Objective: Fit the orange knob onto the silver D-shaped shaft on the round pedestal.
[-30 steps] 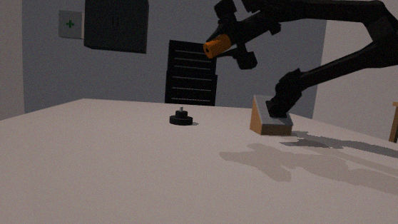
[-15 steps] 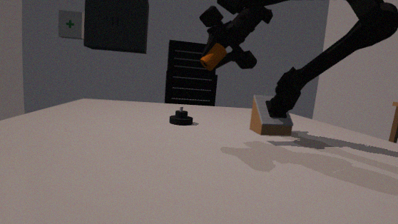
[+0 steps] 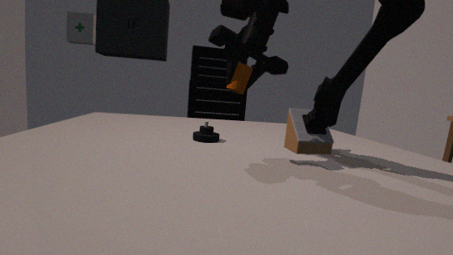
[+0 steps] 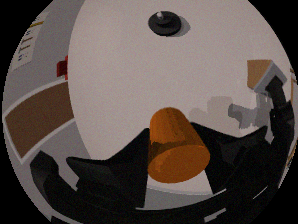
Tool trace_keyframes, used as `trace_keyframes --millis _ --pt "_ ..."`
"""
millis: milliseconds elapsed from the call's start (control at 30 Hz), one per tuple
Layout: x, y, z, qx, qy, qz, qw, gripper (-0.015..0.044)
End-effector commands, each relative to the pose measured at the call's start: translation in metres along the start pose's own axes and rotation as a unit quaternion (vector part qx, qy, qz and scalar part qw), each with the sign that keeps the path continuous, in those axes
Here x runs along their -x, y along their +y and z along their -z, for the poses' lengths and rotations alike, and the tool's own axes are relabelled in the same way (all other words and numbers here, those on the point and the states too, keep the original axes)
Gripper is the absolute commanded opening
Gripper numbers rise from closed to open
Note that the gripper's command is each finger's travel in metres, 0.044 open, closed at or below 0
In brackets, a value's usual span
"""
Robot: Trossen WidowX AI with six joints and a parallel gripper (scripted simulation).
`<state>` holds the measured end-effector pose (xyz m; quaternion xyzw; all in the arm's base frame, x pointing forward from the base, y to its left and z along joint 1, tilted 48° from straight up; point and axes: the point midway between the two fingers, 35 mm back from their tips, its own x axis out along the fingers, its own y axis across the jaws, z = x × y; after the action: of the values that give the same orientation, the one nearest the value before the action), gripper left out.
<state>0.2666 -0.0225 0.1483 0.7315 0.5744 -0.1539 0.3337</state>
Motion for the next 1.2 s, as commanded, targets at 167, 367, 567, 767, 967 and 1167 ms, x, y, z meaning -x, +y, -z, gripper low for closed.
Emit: trace_keyframes --millis 167,367,567,767,967,1167 --pt "-0.017 0.001 0.001 0.008 -0.001 0.107 0.994 0.0000" --pt "-0.029 0.000 0.001 0.010 -0.002 0.135 0.991 0.0000" --pt "-0.056 -0.003 -0.003 0.011 -0.005 0.139 0.990 0.0000" --pt "-0.085 -0.008 -0.005 0.013 -0.006 0.143 0.990 0.0000" --pt "-0.114 -0.014 -0.007 0.014 -0.005 0.146 0.989 0.0000" --pt "-0.141 -0.021 -0.008 0.015 -0.001 0.150 0.988 0.0000"
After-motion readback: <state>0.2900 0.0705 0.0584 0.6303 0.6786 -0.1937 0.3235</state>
